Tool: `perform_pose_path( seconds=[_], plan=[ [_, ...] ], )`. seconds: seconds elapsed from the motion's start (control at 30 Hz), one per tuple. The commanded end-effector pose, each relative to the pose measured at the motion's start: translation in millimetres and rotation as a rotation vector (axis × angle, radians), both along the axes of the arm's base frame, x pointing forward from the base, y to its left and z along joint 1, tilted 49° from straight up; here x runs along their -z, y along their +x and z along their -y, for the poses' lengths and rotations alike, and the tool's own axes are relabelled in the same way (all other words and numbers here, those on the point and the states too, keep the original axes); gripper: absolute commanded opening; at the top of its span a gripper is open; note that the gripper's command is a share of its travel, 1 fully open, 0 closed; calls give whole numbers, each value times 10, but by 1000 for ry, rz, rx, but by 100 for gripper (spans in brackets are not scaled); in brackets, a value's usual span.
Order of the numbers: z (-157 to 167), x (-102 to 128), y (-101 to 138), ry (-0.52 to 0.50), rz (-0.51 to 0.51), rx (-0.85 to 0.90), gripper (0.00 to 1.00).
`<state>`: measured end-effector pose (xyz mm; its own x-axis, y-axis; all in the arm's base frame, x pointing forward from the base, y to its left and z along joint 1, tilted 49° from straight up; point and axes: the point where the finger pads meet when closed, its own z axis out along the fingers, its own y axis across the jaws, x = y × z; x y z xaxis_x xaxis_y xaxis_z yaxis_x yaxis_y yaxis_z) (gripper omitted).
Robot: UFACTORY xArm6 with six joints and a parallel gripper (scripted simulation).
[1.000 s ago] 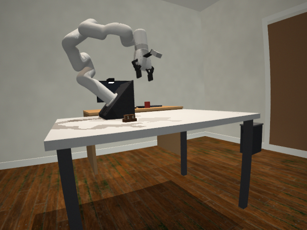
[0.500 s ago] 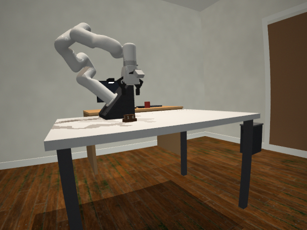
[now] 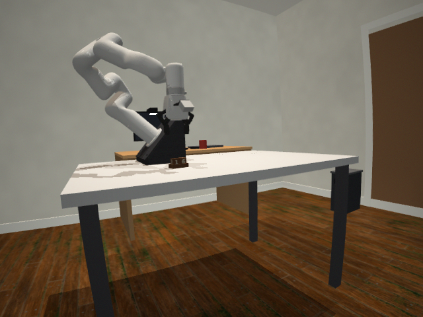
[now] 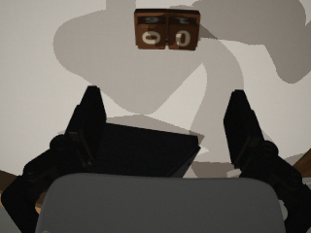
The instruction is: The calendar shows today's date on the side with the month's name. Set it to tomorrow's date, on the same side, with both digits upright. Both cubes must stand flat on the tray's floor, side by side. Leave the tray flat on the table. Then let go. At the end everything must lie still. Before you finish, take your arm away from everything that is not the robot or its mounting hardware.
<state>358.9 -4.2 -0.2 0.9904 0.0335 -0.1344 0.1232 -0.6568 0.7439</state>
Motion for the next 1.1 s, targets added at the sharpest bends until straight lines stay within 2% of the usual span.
perform_pose_path(
  seconds=[0.0, 0.4, 0.6, 0.87, 0.97, 1.07],
  plan=[
    [-7, -6, 9, 2, 3, -1, 100],
    [-26, 20, -20, -2, 57, 46, 100],
    [-77, 92, -103, -13, 209, 177, 100],
    [-123, 161, -188, -24, 360, 309, 100],
    [-127, 166, -194, -25, 371, 318, 100],
    [-154, 209, -249, -32, 465, 401, 100]
  ],
)
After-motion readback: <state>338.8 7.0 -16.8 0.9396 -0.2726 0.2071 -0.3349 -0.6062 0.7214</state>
